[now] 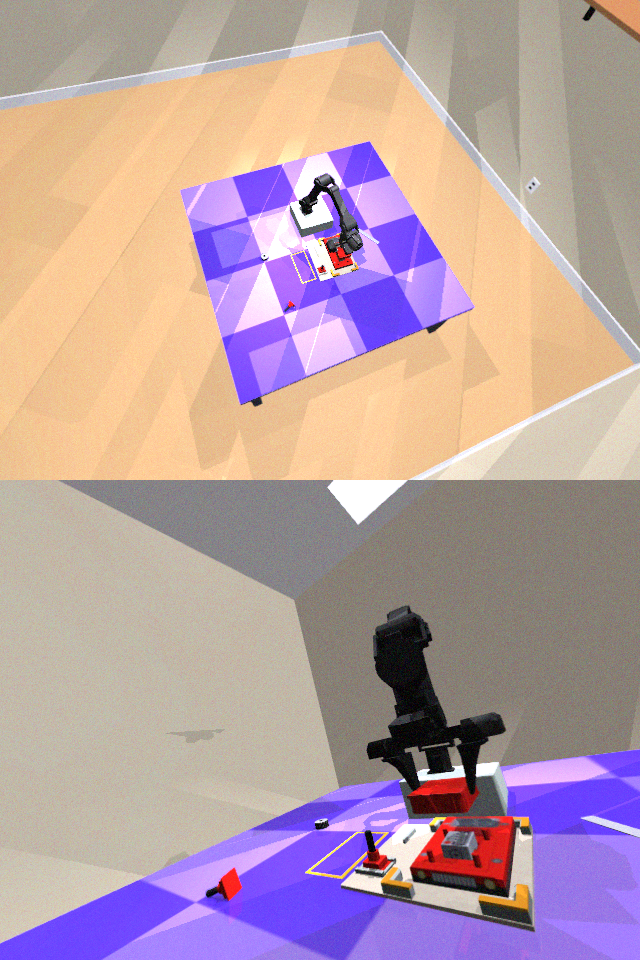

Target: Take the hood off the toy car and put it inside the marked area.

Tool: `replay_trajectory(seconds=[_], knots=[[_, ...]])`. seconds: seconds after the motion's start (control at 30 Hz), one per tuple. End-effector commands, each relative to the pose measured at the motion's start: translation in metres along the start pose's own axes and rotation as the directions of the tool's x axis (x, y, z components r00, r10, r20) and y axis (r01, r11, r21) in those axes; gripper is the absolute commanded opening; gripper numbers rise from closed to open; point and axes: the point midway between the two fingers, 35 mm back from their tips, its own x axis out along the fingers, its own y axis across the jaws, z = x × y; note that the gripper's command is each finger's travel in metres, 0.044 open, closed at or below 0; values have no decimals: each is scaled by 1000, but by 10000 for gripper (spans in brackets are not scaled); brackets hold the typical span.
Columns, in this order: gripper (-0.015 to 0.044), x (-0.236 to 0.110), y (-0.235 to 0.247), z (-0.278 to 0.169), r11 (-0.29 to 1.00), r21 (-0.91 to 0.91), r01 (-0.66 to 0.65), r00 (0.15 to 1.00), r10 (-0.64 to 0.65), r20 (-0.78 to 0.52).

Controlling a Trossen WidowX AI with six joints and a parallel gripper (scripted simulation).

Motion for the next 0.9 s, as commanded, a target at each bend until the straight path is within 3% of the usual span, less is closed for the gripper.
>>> replay_trajectory(seconds=[0.0, 0.87], knots=[[0, 3, -3, 0, 1000, 0, 2, 1000, -2, -4], [0, -2, -87, 5, 1000, -6, -16, 1000, 16, -6]])
